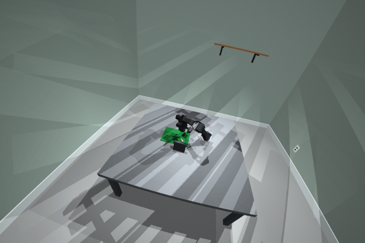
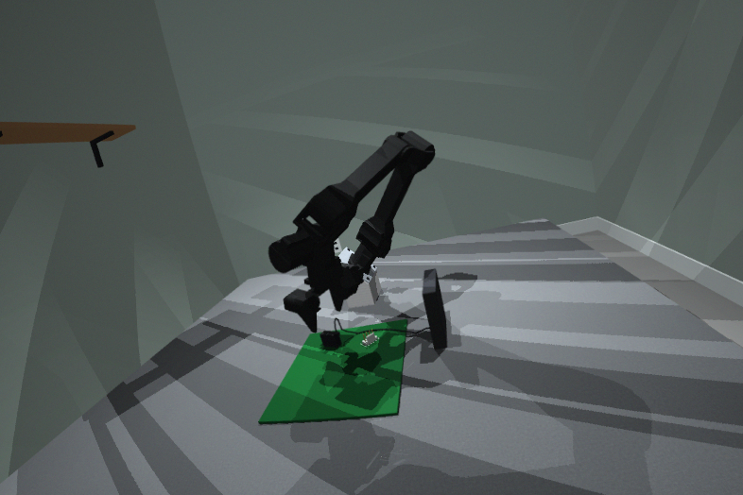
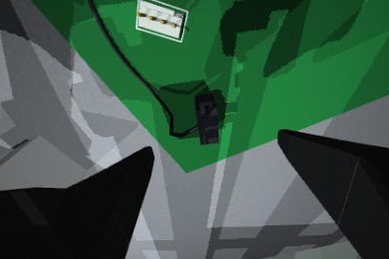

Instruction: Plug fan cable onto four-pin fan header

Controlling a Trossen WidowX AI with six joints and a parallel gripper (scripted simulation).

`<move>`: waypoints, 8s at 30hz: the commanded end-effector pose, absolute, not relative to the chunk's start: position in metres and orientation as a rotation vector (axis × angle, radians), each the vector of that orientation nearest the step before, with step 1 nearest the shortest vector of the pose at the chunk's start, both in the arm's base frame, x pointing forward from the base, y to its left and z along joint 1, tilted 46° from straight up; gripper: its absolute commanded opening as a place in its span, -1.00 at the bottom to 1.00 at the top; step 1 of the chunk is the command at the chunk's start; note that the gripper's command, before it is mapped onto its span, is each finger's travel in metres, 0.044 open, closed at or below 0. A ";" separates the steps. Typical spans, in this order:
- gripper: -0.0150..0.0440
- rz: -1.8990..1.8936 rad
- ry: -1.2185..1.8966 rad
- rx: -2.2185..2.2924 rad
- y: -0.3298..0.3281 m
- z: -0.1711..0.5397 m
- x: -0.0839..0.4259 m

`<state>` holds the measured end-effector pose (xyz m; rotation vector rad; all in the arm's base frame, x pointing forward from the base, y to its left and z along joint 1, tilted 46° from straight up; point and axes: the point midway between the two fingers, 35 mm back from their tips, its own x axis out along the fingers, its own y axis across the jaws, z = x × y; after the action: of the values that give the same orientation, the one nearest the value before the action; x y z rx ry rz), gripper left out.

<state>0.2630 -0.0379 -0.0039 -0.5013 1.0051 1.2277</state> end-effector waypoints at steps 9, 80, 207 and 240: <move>1.00 1.228 1.006 -0.491 -0.023 -0.017 0.263; -0.41 1.227 1.002 -0.499 -0.008 -0.032 0.267; -0.49 -0.485 1.619 1.368 0.015 0.103 0.444; -0.49 -0.822 1.353 1.083 0.027 0.084 0.440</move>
<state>0.4423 0.0245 0.0885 1.1105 1.3783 -0.7874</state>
